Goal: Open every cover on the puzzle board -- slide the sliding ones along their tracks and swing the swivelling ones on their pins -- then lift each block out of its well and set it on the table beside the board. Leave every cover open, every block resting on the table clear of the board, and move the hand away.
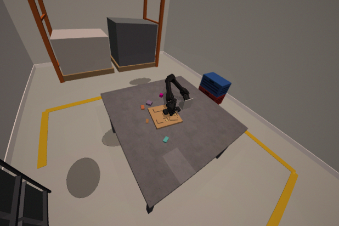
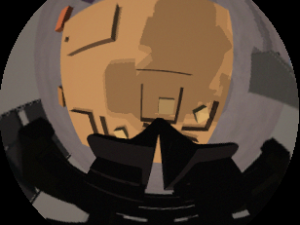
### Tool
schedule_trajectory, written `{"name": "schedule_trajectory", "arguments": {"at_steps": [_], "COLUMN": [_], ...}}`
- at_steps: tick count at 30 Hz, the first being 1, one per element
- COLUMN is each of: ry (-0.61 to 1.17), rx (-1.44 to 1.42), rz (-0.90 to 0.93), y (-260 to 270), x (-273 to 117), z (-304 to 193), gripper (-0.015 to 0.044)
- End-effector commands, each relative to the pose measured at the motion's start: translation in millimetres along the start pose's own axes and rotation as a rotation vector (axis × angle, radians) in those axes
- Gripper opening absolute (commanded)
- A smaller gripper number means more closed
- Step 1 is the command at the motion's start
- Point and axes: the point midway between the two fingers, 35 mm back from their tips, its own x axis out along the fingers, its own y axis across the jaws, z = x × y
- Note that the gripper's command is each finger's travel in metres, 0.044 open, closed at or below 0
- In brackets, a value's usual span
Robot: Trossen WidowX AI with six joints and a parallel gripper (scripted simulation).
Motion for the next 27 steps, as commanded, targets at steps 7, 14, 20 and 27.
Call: {"name": "schedule_trajectory", "arguments": {"at_steps": [7, 14, 20, 27], "ry": [-0.002, -0.002, -0.001, 0.0], "rx": [-0.004, -0.004, -0.004, -0.004], "rz": [0.001, 0.002, 0.002, 0.002], "y": [7.8, 12.8, 14.6, 15.4], "x": [0.0, -0.1, -3.2, -12.0], "z": [-9.1, -16.9, -19.4, -20.1], "gripper": [0.0, 0.0, 0.0, 0.0]}}
